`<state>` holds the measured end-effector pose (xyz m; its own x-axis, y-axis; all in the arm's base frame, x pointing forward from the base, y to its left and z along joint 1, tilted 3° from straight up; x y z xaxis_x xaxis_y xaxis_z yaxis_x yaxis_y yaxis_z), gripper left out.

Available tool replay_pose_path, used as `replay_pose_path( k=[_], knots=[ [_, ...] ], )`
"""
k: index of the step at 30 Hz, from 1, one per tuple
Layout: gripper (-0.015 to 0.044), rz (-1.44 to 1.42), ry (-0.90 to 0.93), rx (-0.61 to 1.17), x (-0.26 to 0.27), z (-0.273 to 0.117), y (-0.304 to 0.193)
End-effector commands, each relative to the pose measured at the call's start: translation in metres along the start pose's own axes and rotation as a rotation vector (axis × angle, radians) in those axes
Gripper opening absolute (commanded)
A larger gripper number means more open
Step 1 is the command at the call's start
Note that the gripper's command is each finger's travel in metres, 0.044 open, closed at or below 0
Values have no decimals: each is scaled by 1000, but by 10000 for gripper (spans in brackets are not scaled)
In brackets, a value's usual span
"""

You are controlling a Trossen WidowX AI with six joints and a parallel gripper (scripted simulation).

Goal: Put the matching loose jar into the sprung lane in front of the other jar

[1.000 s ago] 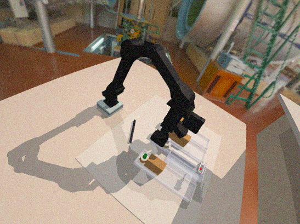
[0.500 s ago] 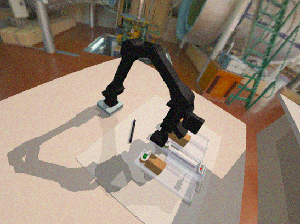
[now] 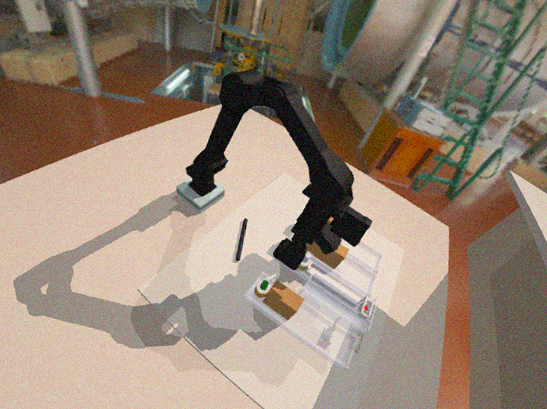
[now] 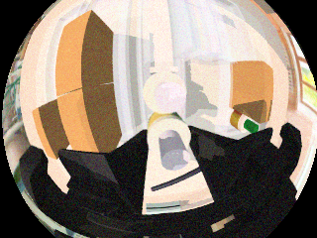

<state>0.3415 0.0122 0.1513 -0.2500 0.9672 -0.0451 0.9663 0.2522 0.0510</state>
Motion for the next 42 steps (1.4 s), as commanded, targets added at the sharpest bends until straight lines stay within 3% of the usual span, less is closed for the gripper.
replay_pose_path(
  k=[1,42],
  knots=[
    [0,1,0,-20,0,1,3],
    [0,1,0,-20,0,12,1]
  ],
)
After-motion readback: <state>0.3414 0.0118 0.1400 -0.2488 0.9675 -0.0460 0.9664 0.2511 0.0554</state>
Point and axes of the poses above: the point midway between the two fingers, 35 mm back from their tips, its own z axis out along the fingers, its own x axis across the jaws, y = z × x, the point moved 8 cm from there along -z, back along the fingers, and after that the axes turned 10 degrees about -z, right-handed, at the moved point
